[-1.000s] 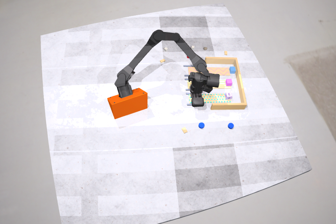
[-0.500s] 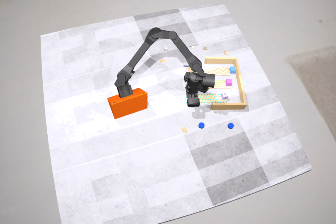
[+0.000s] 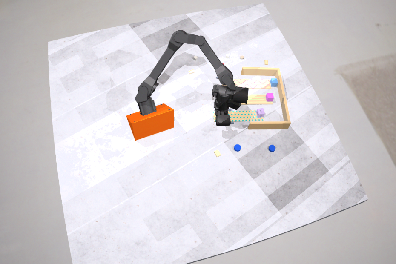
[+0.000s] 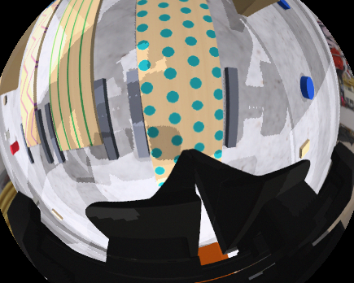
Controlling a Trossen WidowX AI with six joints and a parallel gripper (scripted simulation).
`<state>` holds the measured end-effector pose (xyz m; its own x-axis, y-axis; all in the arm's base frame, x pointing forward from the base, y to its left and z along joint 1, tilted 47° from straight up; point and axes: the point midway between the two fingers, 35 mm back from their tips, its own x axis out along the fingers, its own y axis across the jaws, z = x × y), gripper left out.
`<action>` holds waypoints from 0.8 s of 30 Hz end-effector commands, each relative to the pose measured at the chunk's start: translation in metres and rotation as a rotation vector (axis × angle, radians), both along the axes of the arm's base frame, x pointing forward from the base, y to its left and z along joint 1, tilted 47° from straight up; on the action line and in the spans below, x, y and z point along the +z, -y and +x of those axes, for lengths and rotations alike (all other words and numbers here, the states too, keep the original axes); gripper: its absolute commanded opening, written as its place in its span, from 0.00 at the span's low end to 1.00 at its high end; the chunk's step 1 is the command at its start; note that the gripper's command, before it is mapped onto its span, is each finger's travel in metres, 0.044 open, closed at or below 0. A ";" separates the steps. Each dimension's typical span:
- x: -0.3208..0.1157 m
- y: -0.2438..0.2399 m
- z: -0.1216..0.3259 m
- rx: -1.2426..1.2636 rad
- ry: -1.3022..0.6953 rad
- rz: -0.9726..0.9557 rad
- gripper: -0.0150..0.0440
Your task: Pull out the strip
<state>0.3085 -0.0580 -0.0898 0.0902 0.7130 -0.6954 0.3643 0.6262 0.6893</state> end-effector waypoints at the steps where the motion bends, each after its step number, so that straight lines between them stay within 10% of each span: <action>1: -0.001 -0.006 -0.011 0.010 -0.014 0.007 0.25; 24: 0.007 -0.018 -0.044 0.010 -0.016 0.007 0.25</action>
